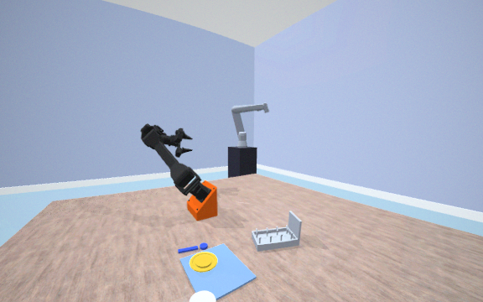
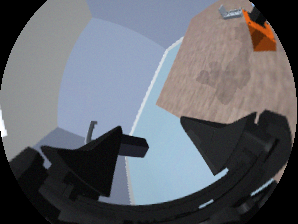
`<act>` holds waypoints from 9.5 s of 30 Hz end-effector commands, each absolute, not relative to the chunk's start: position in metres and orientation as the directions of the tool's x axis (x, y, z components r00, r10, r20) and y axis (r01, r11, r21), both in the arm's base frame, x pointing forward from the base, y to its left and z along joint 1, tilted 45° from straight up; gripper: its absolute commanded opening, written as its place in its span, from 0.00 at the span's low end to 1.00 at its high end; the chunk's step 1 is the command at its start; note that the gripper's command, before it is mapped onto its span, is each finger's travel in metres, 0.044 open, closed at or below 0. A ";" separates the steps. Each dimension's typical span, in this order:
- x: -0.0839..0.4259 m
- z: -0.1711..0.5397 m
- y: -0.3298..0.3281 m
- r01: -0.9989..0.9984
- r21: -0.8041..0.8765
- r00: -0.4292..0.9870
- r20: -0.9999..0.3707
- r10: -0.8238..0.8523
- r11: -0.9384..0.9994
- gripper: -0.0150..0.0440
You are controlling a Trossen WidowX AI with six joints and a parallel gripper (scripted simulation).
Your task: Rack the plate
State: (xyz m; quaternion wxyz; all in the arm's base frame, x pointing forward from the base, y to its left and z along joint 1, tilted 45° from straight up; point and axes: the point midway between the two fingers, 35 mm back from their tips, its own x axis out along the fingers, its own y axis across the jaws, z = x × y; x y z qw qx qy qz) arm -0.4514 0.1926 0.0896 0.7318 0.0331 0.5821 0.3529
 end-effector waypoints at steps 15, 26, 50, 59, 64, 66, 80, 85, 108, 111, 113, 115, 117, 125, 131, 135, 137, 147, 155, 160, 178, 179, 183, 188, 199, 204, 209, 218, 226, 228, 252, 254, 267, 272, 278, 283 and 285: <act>-0.324 0.094 0.332 -0.481 0.306 0.300 -0.823 0.482 0.822 0.93; -0.174 0.101 0.406 -0.428 0.145 0.457 -0.817 0.352 0.892 0.93; 0.181 0.109 0.335 -0.103 -0.284 0.607 -0.777 -0.166 0.953 0.93; 0.267 0.113 0.224 0.018 -0.438 0.514 -0.767 -0.384 0.899 0.93; 0.297 0.113 0.151 0.063 -0.524 0.428 -0.755 -0.497 0.849 0.93; 0.305 0.112 0.121 0.075 -0.556 0.386 -0.749 -0.539 0.828 0.93; 0.276 0.108 -0.081 0.074 -0.705 0.000 -0.707 -0.707 0.705 0.93; 0.278 0.104 -0.080 0.073 -0.706 -0.006 -0.707 -0.708 0.704 0.93; 0.280 0.079 -0.103 0.074 -0.705 -0.005 -0.707 -0.707 0.705 0.93; 0.280 0.076 -0.106 0.074 -0.705 -0.005 -0.707 -0.707 0.705 0.93; 0.280 0.073 -0.108 0.074 -0.706 -0.005 -0.707 -0.707 0.705 0.93; 0.280 0.071 -0.110 0.074 -0.706 -0.005 -0.707 -0.708 0.704 0.93; 0.279 0.069 -0.112 0.074 -0.706 -0.005 -0.706 -0.708 0.704 0.93; 0.279 0.060 -0.121 0.074 -0.708 -0.005 -0.705 -0.710 0.702 0.93; 0.279 0.060 -0.121 0.074 -0.708 -0.005 -0.705 -0.710 0.702 0.88; 0.279 0.060 -0.121 0.074 -0.708 -0.005 -0.705 -0.710 0.702 0.88; 0.279 0.060 -0.121 0.074 -0.708 -0.005 -0.705 -0.710 0.702 0.86; 0.279 0.060 -0.121 0.074 -0.708 -0.005 -0.705 -0.710 0.702 0.75; 0.287 0.078 -0.100 0.071 -0.700 0.007 -0.712 -0.702 0.711 0.39; 0.291 0.094 -0.081 0.067 -0.694 0.015 -0.718 -0.696 0.717 0.25; 0.297 0.149 -0.022 0.058 -0.689 0.034 -0.722 -0.691 0.722 0.25; 0.297 0.152 -0.020 0.057 -0.690 0.034 -0.721 -0.692 0.722 0.25; 0.298 0.163 -0.009 0.056 -0.691 0.037 -0.720 -0.693 0.720 0.25; 0.297 0.176 0.003 0.054 -0.694 0.040 -0.717 -0.696 0.718 0.25; 0.284 0.120 0.066 0.279 -0.655 0.015 -0.729 -0.685 0.703 0.25; 0.267 0.089 0.096 0.416 -0.633 -0.003 -0.719 -0.695 0.653 0.25; 0.262 0.082 0.102 0.450 -0.627 -0.008 -0.715 -0.699 0.636 0.25; 0.261 0.075 0.097 0.410 -0.626 -0.040 -0.739 -0.673 0.663 0.25; 0.258 0.055 0.084 0.286 -0.585 -0.129 -0.808 -0.574 0.759 0.25; 0.257 0.050 0.081 0.255 -0.565 -0.147 -0.825 -0.546 0.784 0.25; 0.252 0.001 0.054 -0.078 -0.139 -0.235 -0.960 -0.154 0.987 0.25; 0.252 -0.002 0.052 -0.106 -0.097 -0.231 -0.966 -0.119 0.990 0.25; 0.252 -0.018 0.041 -0.305 0.145 -0.165 -0.981 0.098 0.941 0.25; 0.253 -0.022 0.037 -0.390 0.209 -0.124 -0.977 0.174 0.897 0.25; 0.254 -0.026 0.032 -0.496 0.256 -0.064 -0.964 0.259 0.829 0.25; 0.255 -0.028 0.027 -0.586 0.266 -0.008 -0.946 0.323 0.766 0.25; 0.255 -0.029 0.026 -0.621 0.262 0.016 -0.938 0.347 0.739 0.25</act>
